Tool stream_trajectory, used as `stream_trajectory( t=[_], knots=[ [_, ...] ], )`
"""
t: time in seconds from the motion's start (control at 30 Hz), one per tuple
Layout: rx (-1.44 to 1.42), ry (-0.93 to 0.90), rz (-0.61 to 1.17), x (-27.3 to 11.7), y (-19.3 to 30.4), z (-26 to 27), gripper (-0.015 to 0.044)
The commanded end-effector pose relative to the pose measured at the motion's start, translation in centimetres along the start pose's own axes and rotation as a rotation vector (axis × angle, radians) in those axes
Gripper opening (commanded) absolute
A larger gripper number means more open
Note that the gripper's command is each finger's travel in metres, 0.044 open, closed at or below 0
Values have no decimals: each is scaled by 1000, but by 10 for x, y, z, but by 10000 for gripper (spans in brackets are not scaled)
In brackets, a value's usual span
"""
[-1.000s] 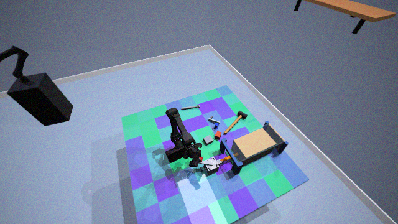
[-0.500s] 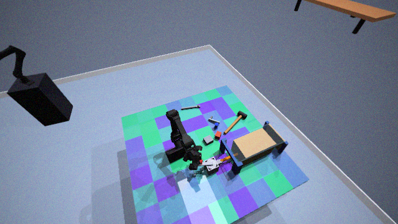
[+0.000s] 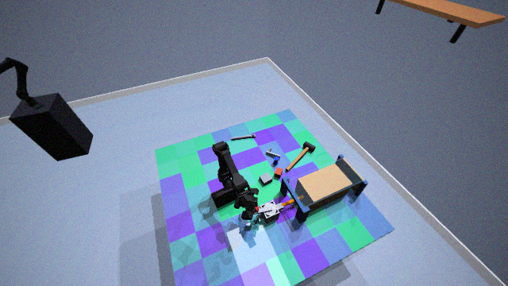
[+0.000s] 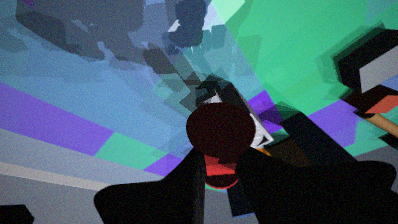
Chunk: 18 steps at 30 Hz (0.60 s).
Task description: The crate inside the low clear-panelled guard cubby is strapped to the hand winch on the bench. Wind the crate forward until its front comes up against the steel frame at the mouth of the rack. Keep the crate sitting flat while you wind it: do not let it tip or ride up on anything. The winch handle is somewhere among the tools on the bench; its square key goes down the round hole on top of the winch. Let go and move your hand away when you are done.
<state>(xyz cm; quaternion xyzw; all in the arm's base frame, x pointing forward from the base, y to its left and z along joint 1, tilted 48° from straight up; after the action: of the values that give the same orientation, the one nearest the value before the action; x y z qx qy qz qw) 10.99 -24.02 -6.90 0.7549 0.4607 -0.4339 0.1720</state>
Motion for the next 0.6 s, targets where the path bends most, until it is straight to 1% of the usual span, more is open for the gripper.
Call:
stream_trajectory(
  t=[0.0, 0.57],
  knots=[
    [-15, -26, -1, 5, 6, 11, 0],
    [-16, -27, 0, 9, 17, 25, 0]
  ],
)
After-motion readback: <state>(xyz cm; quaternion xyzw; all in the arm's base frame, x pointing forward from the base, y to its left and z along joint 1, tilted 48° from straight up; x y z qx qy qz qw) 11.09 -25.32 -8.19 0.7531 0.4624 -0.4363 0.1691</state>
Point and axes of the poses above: the point midway between the two fingers, 35 mm back from their tips, its own x axis out along the fingers, its own z axis across the jaws, y = z × x, the point moved 6 cm from there along -x, back along the fingers, and after that the axes turned 1 degree about -x, right-handed, at the moved point
